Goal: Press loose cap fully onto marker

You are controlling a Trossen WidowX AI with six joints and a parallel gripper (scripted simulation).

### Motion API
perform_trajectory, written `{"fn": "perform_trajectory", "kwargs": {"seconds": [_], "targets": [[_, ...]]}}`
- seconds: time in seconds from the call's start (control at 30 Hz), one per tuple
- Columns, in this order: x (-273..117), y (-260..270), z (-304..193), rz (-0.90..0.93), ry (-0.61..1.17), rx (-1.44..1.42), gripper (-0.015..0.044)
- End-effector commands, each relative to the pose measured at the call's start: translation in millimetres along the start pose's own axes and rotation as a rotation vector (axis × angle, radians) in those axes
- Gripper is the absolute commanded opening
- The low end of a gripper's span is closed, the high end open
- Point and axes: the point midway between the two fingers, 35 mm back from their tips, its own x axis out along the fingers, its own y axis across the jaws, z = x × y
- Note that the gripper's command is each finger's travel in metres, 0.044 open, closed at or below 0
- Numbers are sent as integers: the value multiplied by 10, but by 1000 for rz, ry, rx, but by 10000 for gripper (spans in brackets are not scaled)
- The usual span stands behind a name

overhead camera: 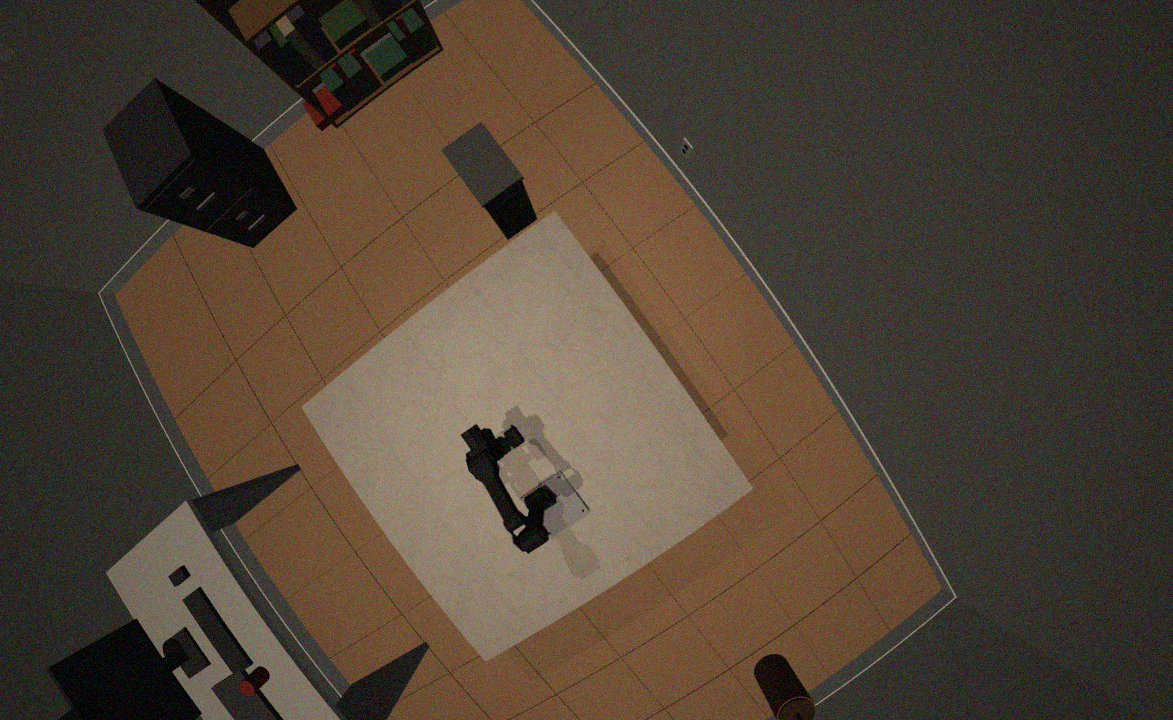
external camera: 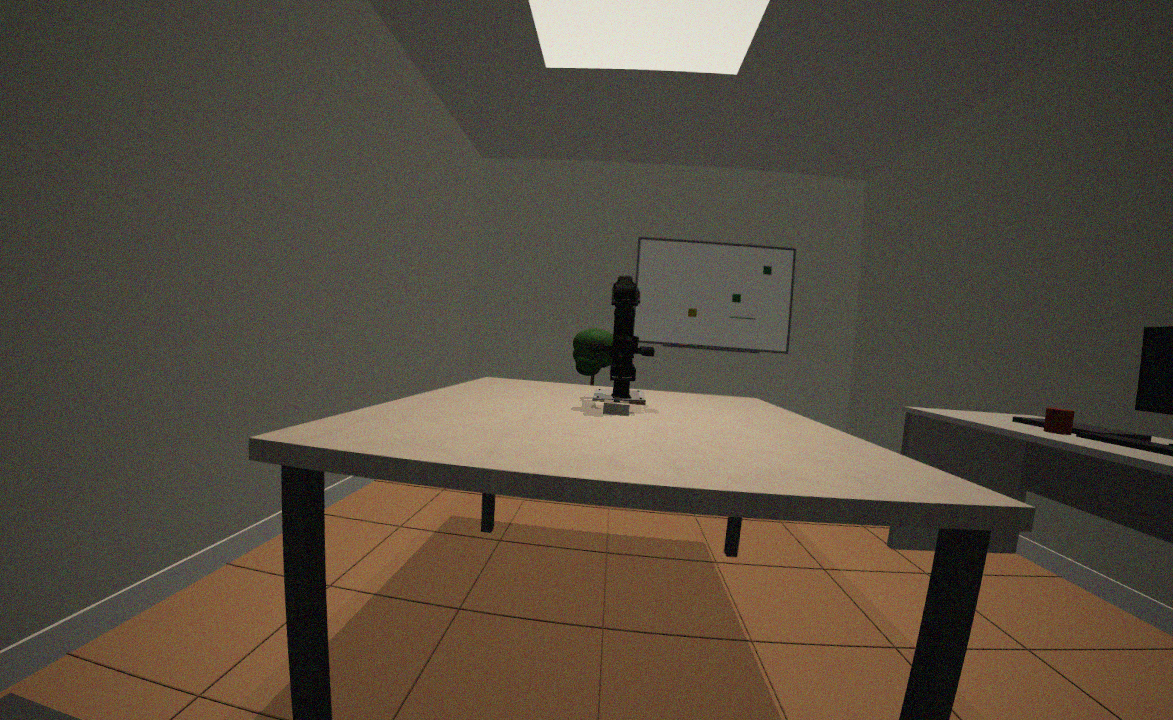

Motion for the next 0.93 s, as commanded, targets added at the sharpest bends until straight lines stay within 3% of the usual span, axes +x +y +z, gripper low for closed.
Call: {"fn": "perform_trajectory", "kwargs": {"seconds": [0.0,0.17,0.3,0.83,0.9], "targets": [[-244,1,43,0,-7,1,0],[-789,2,26,0,-7,1,0],[-860,2,14,0,-7,1,0],[-860,2,14,0,-7,1,420],[-860,2,14,0,-7,1,440]]}}
